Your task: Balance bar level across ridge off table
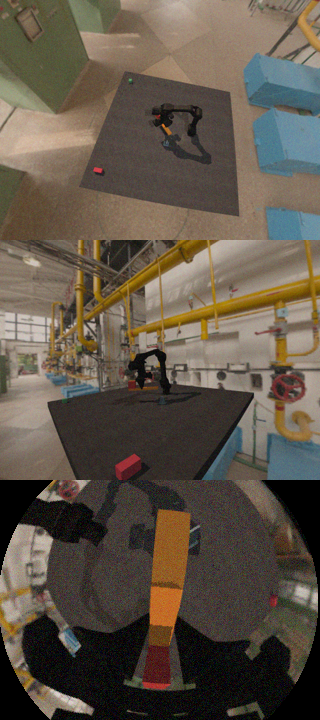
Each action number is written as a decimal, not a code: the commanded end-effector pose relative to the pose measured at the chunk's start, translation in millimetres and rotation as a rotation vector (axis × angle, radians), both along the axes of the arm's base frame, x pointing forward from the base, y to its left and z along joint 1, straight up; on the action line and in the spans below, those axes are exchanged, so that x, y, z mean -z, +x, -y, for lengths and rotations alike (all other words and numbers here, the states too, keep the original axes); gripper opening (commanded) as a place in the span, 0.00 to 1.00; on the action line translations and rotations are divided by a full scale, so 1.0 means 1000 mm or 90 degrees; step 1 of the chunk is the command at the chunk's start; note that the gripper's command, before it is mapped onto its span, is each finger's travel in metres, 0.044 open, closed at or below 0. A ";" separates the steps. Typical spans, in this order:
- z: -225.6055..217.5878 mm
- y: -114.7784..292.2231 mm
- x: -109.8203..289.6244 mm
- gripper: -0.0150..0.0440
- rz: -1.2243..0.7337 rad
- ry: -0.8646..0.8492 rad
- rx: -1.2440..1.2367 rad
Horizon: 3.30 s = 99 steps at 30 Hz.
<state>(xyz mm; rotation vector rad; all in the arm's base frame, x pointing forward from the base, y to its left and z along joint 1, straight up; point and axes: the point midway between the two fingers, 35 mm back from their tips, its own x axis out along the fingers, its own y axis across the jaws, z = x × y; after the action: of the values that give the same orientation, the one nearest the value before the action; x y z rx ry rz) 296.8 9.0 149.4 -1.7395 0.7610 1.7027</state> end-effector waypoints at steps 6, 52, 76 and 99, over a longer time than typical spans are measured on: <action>-0.034 -0.008 -0.004 0.25 0.007 0.001 -0.090; -0.152 -0.099 0.001 0.25 0.005 0.000 -0.506; -0.150 -0.099 0.040 0.25 0.005 0.000 -0.508; -0.150 -0.099 0.040 0.25 0.005 0.000 -0.508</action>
<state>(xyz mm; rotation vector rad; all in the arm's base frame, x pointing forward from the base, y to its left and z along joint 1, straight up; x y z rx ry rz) 197.8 158.2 109.4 -2.2117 0.0370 2.1674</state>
